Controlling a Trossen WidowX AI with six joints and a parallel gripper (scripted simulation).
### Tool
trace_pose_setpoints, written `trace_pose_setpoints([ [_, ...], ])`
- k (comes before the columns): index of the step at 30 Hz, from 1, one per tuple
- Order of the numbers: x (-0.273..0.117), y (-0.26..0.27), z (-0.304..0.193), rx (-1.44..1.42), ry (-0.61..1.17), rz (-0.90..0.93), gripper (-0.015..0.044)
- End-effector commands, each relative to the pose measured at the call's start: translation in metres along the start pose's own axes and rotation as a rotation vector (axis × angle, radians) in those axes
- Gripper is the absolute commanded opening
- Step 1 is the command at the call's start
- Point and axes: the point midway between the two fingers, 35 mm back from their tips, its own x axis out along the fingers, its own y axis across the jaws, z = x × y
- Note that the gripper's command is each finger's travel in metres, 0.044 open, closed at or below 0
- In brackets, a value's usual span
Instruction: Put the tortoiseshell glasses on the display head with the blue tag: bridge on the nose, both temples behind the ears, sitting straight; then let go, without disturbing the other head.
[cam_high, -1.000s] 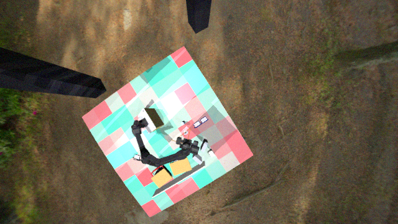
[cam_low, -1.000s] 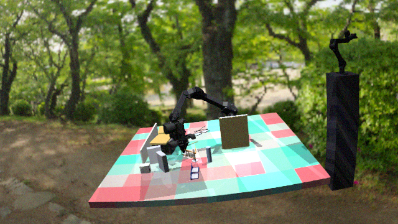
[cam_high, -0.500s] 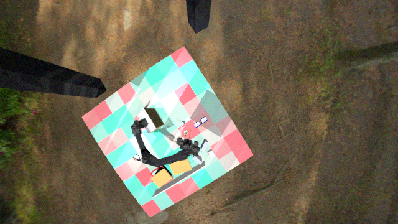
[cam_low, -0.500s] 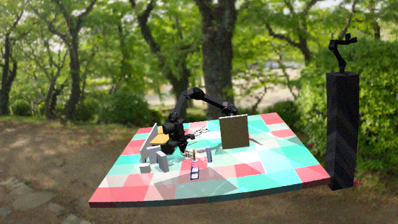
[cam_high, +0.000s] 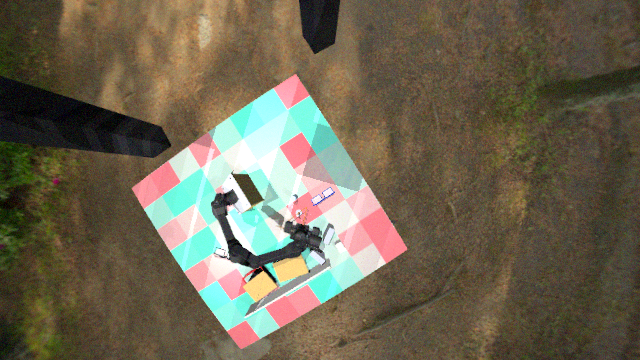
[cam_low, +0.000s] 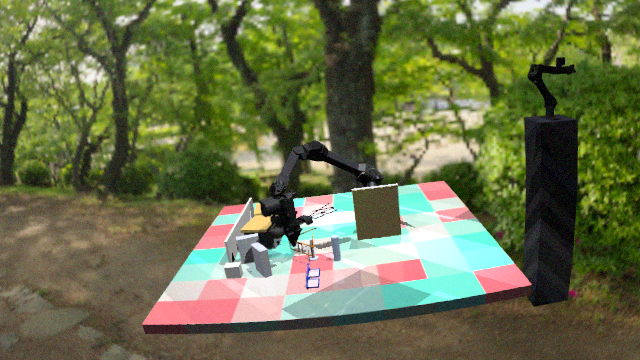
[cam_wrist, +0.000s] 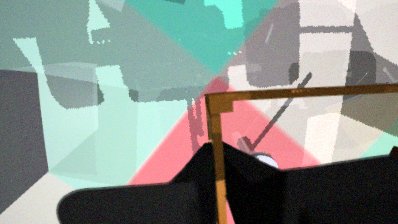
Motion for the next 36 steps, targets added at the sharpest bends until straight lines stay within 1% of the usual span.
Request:
trace_pose_setpoints([
  [1,-0.003,0.005,0.004,0.004,-0.005,0.012,0.0000],
  [36,-0.003,0.015,0.014,0.005,-0.006,0.012,0.0000],
])
